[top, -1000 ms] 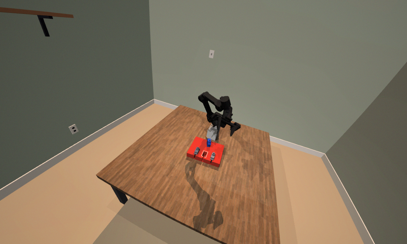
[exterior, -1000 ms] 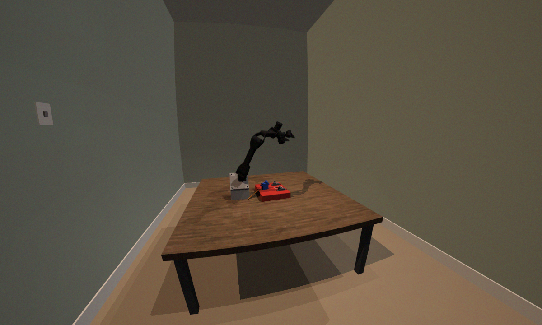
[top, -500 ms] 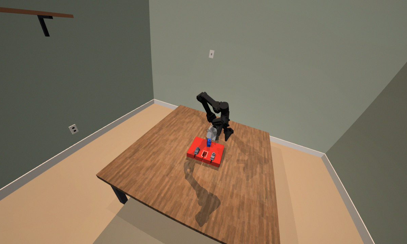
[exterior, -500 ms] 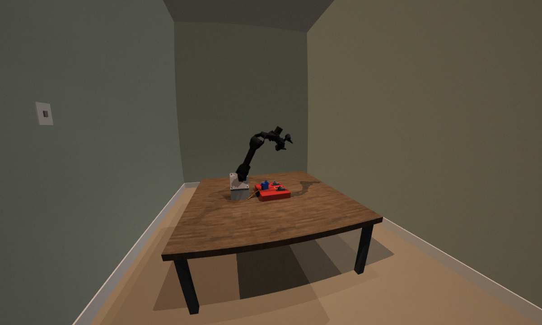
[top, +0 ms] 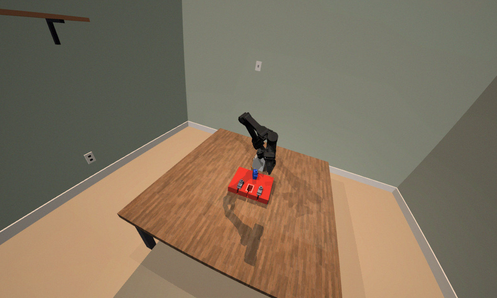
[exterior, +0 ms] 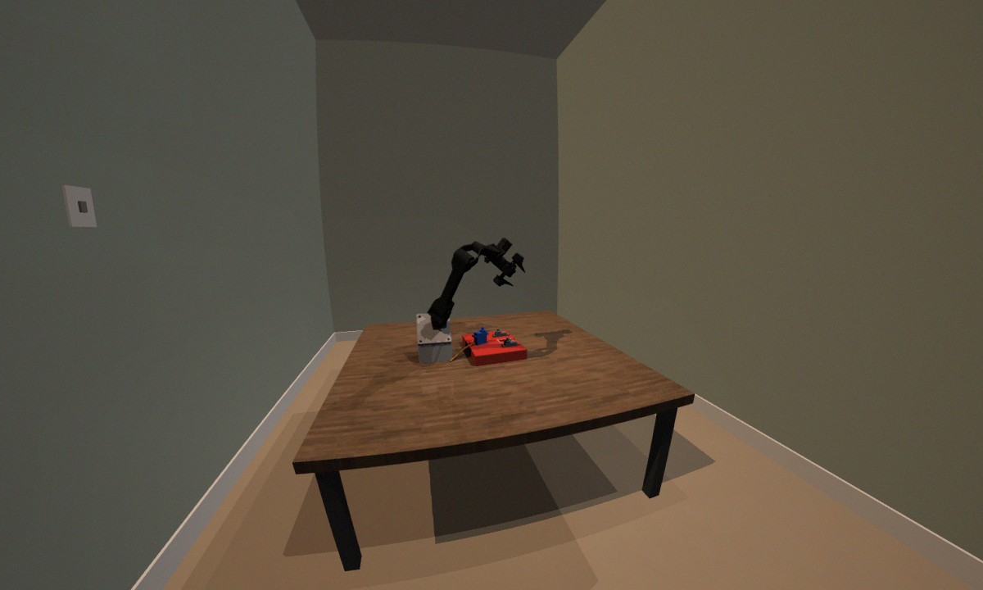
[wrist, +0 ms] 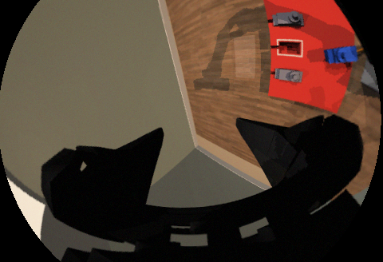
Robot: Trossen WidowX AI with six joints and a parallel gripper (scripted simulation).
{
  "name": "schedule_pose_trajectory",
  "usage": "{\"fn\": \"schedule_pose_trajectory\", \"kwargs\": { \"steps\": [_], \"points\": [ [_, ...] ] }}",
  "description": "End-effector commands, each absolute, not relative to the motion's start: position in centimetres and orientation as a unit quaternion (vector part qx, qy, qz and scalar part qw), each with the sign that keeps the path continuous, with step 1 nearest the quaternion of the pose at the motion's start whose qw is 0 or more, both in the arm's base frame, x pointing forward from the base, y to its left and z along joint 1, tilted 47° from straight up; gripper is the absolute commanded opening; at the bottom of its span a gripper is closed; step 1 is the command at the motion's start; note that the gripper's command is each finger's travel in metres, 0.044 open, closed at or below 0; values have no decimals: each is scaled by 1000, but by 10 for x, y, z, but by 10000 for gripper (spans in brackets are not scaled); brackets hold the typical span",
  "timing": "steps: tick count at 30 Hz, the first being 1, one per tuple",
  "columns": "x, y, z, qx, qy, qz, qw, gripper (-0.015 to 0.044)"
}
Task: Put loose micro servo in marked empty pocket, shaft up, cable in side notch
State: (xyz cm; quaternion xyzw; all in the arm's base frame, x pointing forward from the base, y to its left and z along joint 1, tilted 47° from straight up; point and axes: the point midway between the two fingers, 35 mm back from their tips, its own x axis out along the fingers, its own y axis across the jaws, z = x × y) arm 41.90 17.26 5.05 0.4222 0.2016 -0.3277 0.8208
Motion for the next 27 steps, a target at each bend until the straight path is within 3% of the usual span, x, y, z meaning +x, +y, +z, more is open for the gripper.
{"fn": "schedule_pose_trajectory", "kwargs": {
  "steps": [1,27],
  "points": [
    [408,159,42,367,233,-337,835,440],
    [319,76,3,-13,458,-332,825,440]
  ]
}}
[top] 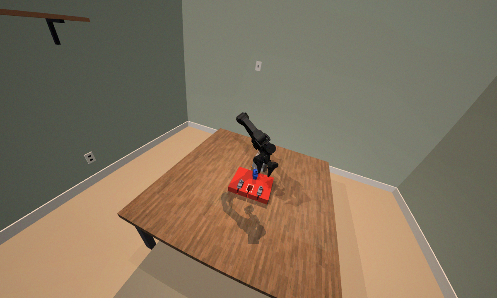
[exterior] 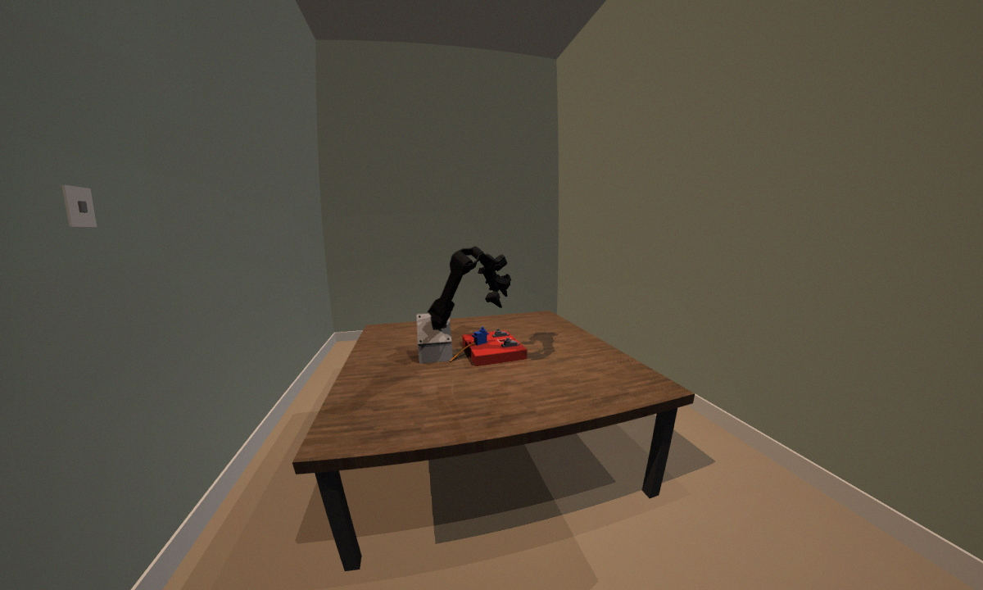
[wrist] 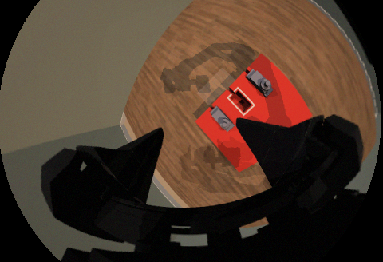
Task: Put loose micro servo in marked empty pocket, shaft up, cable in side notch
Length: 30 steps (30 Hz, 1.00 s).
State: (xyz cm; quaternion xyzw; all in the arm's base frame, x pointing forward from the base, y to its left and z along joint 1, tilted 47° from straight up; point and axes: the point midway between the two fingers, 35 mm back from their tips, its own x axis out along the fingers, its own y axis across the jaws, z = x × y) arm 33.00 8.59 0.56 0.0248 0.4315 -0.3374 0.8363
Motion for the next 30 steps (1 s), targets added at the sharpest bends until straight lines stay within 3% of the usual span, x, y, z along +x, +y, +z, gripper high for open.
{"fn": "schedule_pose_trajectory", "kwargs": {
  "steps": [1,30],
  "points": [
    [315,73,2,-27,467,-329,820,440],
    [190,-10,4,-358,701,-184,589,440]
  ]
}}
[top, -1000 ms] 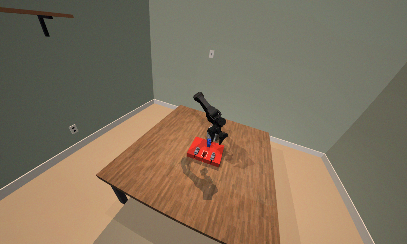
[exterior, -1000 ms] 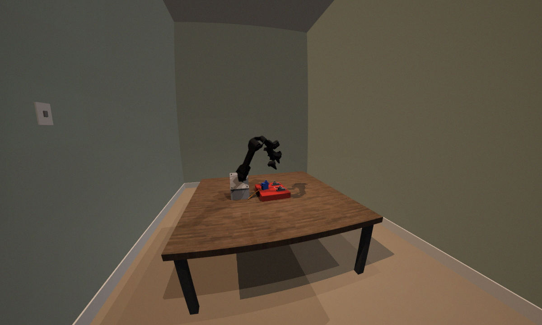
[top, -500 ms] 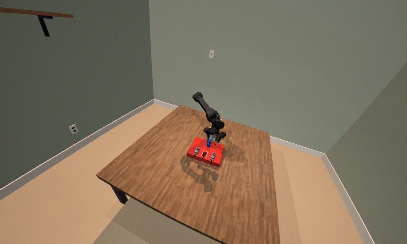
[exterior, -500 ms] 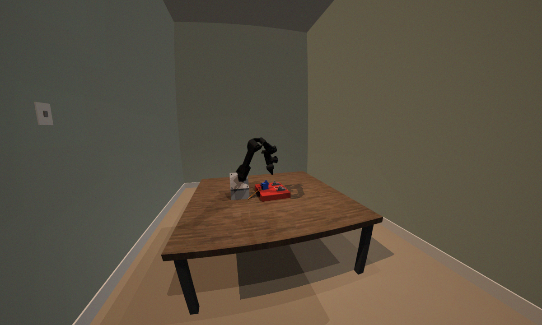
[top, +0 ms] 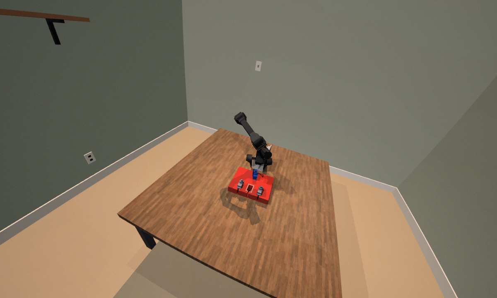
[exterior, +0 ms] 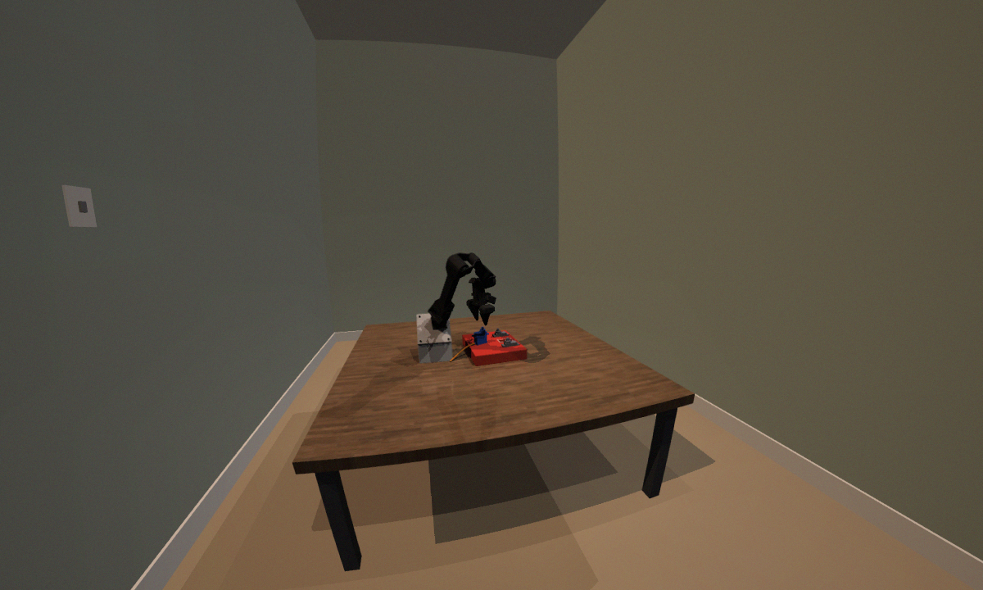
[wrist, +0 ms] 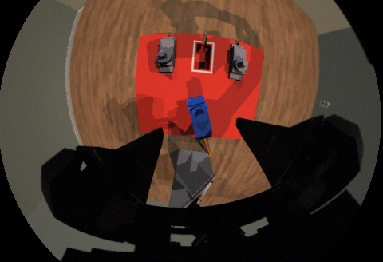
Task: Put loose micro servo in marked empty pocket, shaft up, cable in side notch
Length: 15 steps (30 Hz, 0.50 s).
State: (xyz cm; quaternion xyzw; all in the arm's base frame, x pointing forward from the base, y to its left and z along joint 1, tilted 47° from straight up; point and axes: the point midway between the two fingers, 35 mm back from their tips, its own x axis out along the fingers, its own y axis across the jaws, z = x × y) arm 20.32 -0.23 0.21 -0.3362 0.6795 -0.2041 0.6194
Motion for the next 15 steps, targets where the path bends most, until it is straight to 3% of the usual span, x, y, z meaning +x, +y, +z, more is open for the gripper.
{"fn": "schedule_pose_trajectory", "kwargs": {
  "steps": [1,15],
  "points": [
    [186,-12,5,-365,706,-178,580,440],
    [180,-33,-12,-371,710,-173,572,440]
  ]
}}
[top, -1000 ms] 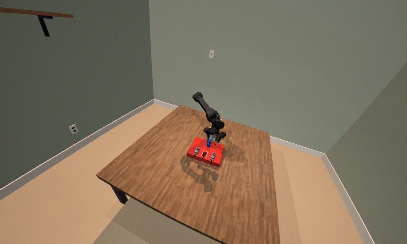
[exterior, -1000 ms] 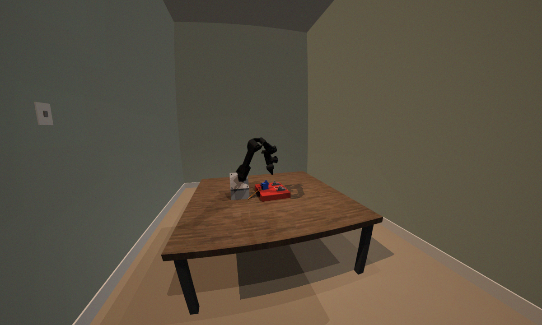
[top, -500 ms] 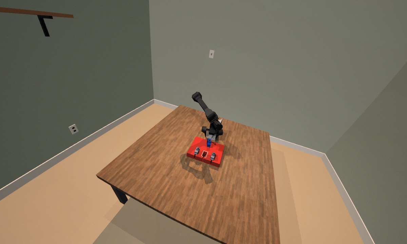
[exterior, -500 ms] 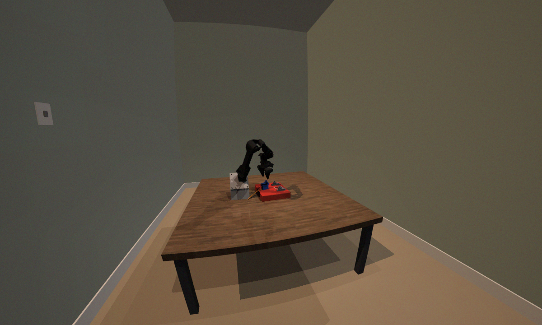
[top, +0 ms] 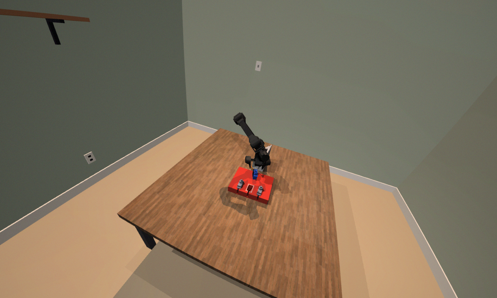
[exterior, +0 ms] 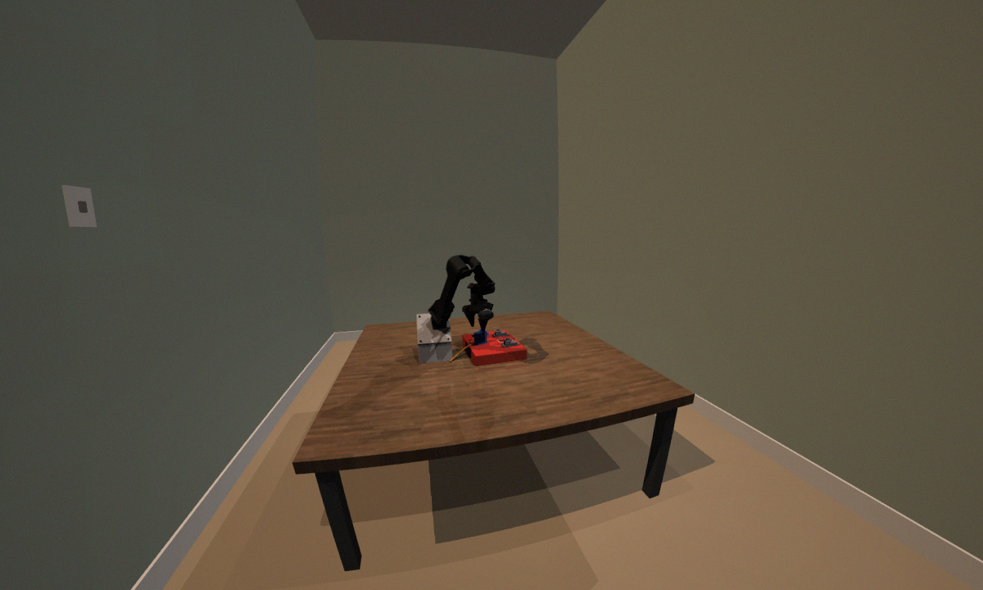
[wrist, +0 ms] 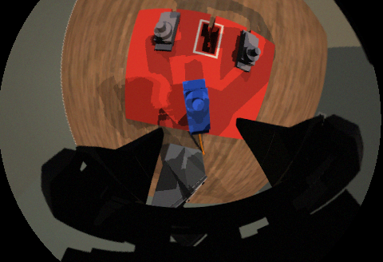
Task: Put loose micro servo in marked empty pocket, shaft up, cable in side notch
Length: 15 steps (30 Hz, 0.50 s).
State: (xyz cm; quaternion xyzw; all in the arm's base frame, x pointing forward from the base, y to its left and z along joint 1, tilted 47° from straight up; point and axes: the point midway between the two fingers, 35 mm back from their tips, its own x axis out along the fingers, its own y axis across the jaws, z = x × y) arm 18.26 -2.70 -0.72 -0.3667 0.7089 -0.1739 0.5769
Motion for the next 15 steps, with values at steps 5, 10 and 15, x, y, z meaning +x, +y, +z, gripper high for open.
{"fn": "schedule_pose_trajectory", "kwargs": {
  "steps": [5,10,15],
  "points": [
    [180,-36,-14,-371,710,-173,572,440],
    [180,-41,-20,-371,710,-173,572,440],
    [179,-47,-25,-371,710,-173,572,440]
  ]
}}
